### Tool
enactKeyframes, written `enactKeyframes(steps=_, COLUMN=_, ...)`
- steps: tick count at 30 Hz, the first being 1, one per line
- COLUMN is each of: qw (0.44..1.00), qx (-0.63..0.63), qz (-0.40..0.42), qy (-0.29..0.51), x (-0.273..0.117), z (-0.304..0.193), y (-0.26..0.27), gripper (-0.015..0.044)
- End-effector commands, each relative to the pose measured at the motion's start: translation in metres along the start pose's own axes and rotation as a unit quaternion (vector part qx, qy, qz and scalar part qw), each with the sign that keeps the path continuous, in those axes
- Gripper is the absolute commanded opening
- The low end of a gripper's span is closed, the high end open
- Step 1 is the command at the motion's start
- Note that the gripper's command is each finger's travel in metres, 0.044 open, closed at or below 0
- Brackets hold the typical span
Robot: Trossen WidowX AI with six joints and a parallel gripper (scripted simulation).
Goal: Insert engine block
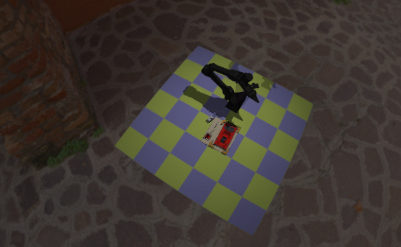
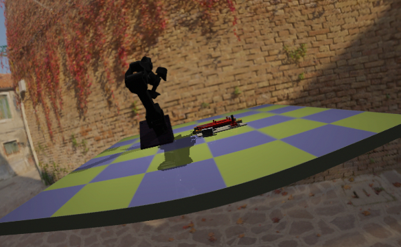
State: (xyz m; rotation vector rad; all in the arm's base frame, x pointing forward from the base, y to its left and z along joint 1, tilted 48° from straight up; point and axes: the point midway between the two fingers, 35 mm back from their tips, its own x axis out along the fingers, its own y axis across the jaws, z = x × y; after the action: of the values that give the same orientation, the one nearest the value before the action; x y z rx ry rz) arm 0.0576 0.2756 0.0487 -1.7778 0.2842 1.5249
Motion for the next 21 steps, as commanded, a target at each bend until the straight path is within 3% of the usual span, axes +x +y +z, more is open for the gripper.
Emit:
enactKeyframes(steps=1, qw=0.997, qx=0.074, qz=0.004, qy=0.025, x=0.002, z=-0.014, y=-0.005, gripper=0.0440)
enactKeyframes(steps=21, qw=0.912, qx=0.389, qz=-0.005, qy=0.127, x=0.004, z=-0.078, y=-0.017, gripper=0.0440)
